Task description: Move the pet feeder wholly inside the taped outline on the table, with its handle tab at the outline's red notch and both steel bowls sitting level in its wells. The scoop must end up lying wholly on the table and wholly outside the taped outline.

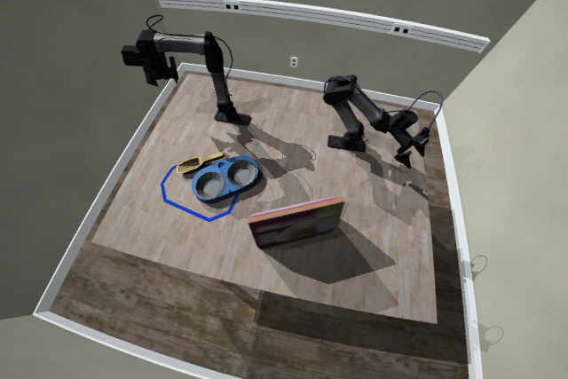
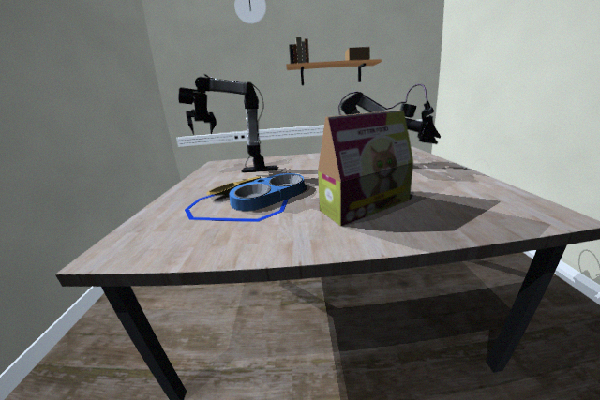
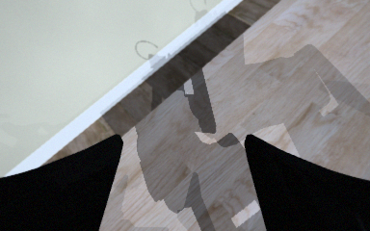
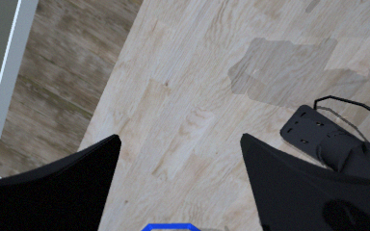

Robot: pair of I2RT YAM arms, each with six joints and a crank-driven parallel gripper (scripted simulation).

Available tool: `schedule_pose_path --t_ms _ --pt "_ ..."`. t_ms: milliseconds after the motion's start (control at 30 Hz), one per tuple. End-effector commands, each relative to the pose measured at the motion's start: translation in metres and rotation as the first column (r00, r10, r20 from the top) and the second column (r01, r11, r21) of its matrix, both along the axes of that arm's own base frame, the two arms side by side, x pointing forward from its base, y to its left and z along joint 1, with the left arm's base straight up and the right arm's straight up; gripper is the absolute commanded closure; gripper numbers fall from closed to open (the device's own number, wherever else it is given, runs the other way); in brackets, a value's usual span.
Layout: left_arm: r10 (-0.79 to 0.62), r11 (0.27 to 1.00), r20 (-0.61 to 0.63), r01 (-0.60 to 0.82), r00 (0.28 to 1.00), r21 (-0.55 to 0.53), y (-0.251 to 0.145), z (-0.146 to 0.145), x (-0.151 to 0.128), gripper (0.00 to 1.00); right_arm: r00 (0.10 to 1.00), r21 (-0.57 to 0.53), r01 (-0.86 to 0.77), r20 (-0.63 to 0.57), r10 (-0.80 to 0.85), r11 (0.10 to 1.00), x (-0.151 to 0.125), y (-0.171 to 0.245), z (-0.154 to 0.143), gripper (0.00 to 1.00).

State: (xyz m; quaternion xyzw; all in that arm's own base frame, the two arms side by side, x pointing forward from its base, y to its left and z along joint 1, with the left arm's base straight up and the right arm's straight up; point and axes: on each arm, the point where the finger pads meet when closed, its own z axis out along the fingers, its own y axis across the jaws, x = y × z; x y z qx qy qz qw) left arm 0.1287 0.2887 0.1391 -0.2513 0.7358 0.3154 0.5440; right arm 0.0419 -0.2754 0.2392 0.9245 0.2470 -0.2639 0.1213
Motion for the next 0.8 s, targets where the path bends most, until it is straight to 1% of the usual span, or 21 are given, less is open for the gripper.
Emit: schedule_pose_path --t_ms 0,600,767 --pt "-0.001 1.0 0.005 0.001 1.0 0.013 0.001 0.005 0.0 0.0 1.0 -0.011 -0.001 0.002 0.001 1.0 0.0 -0.001 0.003 0.0" --pt "0.002 1.0 0.009 -0.002 1.0 0.01 0.001 0.005 0.0 0.0 1.0 -0.017 -0.007 0.004 0.007 1.0 0.001 -0.002 0.003 0.0" --pt "-0.018 1.0 0.037 0.017 0.999 0.021 0.003 0.019 0.012 0.0 0.997 -0.038 -0.07 0.012 0.071 0.997 0.008 -0.001 0.002 0.0"
